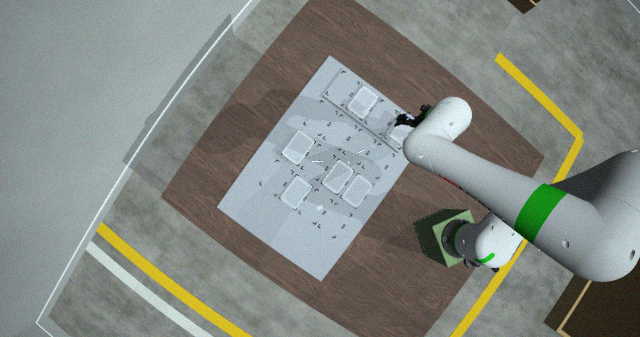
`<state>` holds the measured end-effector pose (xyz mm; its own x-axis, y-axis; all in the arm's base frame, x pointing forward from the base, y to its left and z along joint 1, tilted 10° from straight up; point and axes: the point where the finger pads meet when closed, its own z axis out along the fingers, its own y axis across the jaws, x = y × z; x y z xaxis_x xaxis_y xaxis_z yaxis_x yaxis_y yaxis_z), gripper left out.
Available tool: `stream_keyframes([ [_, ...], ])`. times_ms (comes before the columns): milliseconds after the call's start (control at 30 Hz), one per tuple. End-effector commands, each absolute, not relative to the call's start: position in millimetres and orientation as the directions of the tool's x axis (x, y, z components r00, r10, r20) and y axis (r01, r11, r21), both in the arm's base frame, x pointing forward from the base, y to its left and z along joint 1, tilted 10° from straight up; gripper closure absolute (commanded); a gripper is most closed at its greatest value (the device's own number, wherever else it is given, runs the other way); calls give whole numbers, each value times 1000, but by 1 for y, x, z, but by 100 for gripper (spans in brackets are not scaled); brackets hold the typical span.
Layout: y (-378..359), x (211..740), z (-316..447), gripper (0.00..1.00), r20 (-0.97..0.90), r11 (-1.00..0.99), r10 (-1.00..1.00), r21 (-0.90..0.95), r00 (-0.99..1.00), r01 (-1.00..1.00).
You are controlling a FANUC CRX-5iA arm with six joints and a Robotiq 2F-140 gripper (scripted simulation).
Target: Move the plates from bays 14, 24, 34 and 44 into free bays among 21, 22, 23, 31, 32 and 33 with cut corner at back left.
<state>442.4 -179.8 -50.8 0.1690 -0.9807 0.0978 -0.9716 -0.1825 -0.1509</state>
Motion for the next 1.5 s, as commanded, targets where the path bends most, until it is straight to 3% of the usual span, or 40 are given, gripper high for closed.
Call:
stream_keyframes([
  [0, -180, 442, -48, 90, 98, -183, -981, -152, 169, -971],
  [1467, -111, 505, -42, 90, 98, -182, -981, -152, 169, -971],
])
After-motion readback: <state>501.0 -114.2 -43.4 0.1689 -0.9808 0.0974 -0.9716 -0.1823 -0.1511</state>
